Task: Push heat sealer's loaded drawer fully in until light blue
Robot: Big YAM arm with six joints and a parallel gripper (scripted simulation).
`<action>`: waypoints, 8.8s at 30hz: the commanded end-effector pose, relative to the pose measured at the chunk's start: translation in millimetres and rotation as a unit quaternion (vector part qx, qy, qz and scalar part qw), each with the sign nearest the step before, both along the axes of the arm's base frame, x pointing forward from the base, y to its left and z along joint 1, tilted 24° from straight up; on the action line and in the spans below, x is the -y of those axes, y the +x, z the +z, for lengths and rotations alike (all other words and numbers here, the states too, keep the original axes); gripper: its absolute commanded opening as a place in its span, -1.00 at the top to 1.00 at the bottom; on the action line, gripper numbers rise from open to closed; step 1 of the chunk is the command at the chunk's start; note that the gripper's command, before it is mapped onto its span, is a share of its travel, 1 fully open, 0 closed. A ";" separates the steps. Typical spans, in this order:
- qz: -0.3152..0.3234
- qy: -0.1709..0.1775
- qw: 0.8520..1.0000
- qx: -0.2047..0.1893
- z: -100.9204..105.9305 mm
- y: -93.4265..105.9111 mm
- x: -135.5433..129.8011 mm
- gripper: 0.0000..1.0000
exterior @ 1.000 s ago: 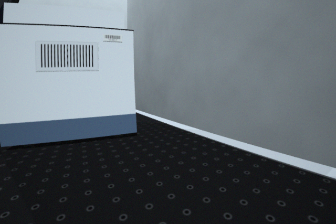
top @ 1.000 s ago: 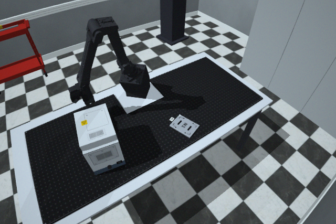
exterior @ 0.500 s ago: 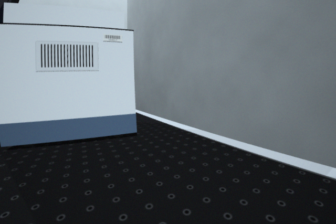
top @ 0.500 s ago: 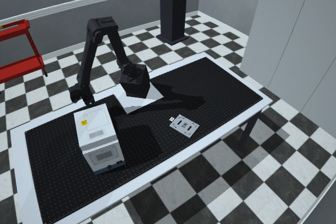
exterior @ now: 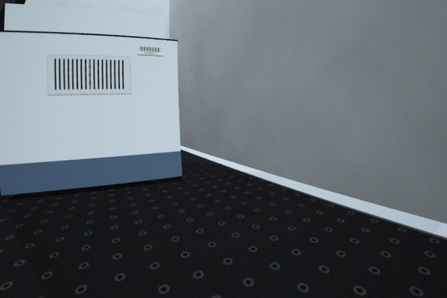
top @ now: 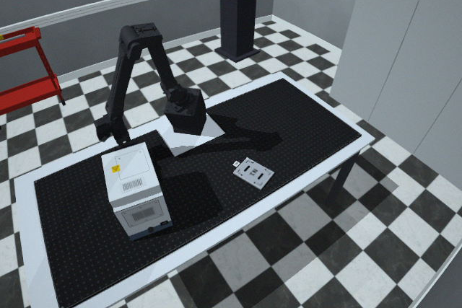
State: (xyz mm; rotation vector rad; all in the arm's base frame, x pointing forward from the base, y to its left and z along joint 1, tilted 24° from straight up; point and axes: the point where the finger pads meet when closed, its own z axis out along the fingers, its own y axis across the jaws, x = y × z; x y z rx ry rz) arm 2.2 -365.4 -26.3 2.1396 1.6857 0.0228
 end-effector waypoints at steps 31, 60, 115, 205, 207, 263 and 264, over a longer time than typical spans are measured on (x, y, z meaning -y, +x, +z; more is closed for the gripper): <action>-0.003 0.009 1.000 0.002 -7.2 1.7 -4.5 1.00; 0.000 -0.004 1.000 0.001 17.7 38.4 12.7 1.00; -0.001 0.008 1.000 0.002 15.6 59.6 9.3 1.00; 0.063 -0.079 0.960 0.259 53.3 -12.6 -6.5 0.40; 0.070 -0.088 0.951 0.289 52.6 -12.6 -7.1 0.40; 0.102 -0.107 0.906 0.397 37.0 7.0 -12.3 0.40; 0.102 -0.107 0.906 0.397 37.2 7.6 -11.9 0.40</action>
